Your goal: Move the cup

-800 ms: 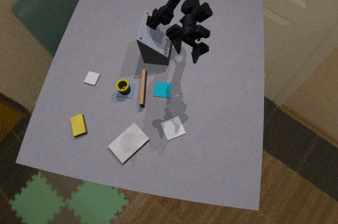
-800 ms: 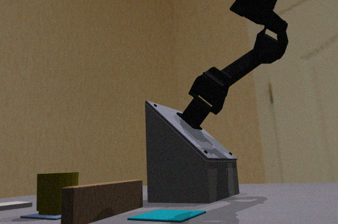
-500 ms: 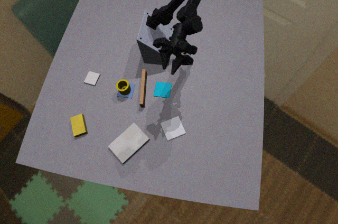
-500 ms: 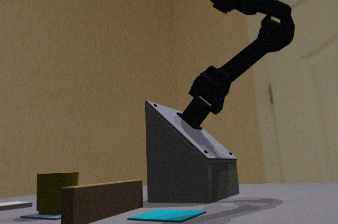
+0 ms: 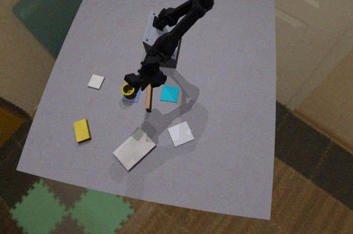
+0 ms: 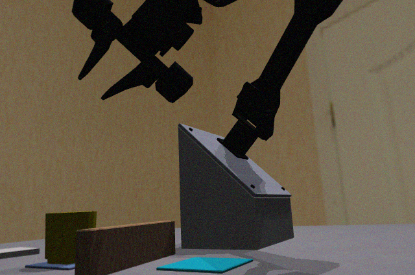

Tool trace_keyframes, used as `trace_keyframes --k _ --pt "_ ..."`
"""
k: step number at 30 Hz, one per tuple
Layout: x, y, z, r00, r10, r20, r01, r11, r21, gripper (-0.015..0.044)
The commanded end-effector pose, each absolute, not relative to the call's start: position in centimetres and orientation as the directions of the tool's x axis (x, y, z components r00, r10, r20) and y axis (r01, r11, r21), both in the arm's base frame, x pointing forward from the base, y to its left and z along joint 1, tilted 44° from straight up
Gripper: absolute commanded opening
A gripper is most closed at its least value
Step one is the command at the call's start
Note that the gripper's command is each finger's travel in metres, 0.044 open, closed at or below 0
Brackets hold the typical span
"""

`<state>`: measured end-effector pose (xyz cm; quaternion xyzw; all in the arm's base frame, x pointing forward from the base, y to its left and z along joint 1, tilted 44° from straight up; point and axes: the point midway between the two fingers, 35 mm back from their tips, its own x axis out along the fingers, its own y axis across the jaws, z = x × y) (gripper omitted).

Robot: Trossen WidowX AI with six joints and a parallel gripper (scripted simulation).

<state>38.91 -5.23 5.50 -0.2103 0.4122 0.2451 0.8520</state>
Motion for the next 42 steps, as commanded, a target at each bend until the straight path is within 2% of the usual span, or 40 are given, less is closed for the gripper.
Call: trace_keyframes --k 1,6,12,42 --pt "37.7 -5.3 0.9 0.393 0.351 -0.850 -0.705 0.708 -0.034 0.0167" --pt "35.3 -4.9 -4.9 0.200 0.515 -0.834 -0.809 0.567 0.155 0.0167" --pt "30.9 -4.3 -10.2 0.051 0.687 -0.725 -0.852 0.408 0.328 0.0167" --pt "31.4 -2.1 -13.0 0.048 0.692 -0.720 -0.853 0.404 0.332 0.0167"
